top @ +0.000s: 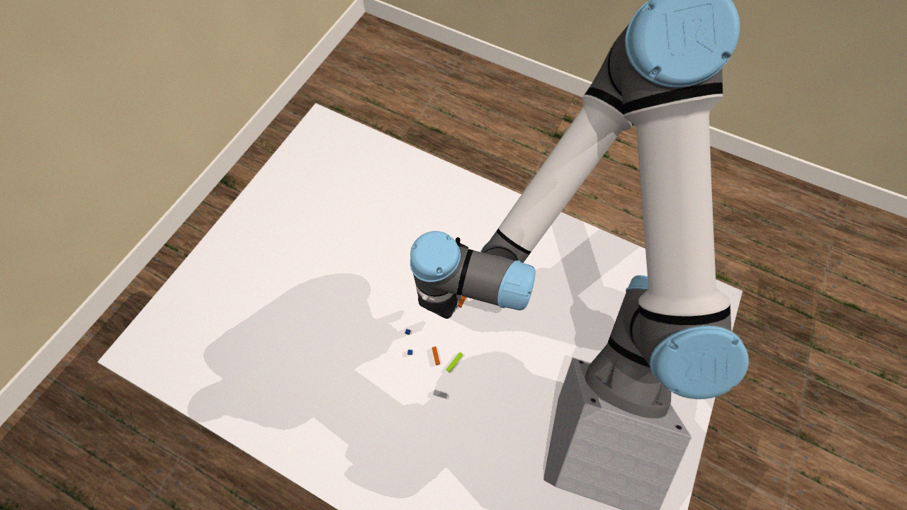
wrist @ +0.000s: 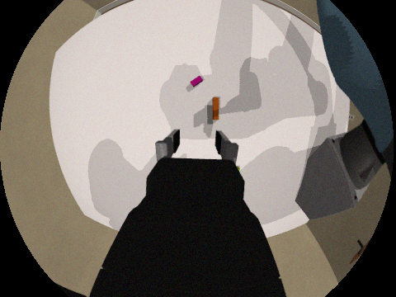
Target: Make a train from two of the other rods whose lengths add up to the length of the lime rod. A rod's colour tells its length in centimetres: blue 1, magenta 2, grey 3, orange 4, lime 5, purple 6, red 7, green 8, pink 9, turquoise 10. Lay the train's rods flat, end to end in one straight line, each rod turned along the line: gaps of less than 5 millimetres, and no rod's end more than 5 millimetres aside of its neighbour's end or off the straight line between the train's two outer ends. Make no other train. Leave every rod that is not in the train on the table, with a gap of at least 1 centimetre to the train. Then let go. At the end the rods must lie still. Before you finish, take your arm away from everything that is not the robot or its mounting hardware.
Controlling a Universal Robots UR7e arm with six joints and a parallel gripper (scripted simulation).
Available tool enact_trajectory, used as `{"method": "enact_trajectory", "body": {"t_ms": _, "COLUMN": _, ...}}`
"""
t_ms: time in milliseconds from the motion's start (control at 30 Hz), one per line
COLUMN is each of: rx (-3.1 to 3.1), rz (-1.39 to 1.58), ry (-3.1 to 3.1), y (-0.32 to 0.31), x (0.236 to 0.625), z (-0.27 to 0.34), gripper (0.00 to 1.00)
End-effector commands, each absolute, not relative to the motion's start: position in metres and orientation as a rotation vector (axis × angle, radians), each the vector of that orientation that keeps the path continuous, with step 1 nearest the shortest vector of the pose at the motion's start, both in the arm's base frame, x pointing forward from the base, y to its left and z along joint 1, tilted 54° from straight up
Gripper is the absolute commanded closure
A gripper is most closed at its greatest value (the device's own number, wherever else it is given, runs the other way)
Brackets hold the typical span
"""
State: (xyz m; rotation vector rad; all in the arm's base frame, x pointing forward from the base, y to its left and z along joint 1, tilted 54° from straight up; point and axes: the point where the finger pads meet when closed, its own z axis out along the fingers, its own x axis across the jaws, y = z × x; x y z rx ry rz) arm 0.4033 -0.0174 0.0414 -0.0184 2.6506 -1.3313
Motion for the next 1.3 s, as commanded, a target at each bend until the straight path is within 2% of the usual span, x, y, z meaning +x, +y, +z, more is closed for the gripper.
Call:
{"method": "enact_trajectory", "body": {"t_ms": 0, "rx": -0.019, "rz": -1.331, "ry": 2.65, "y": -0.0171, "x": 0.4035, "z": 0.0416, "gripper": 0.0}}
{"method": "enact_trajectory", "body": {"t_ms": 667, "rx": -0.072, "rz": -1.343, "ry": 2.663, "y": -0.0174, "x": 0.4042, "z": 0.0424, "gripper": 0.0}}
{"method": "enact_trajectory", "body": {"t_ms": 1267, "rx": -0.484, "rz": -1.42, "ry": 2.733, "y": -0.019, "x": 0.4091, "z": 0.0466, "gripper": 0.0}}
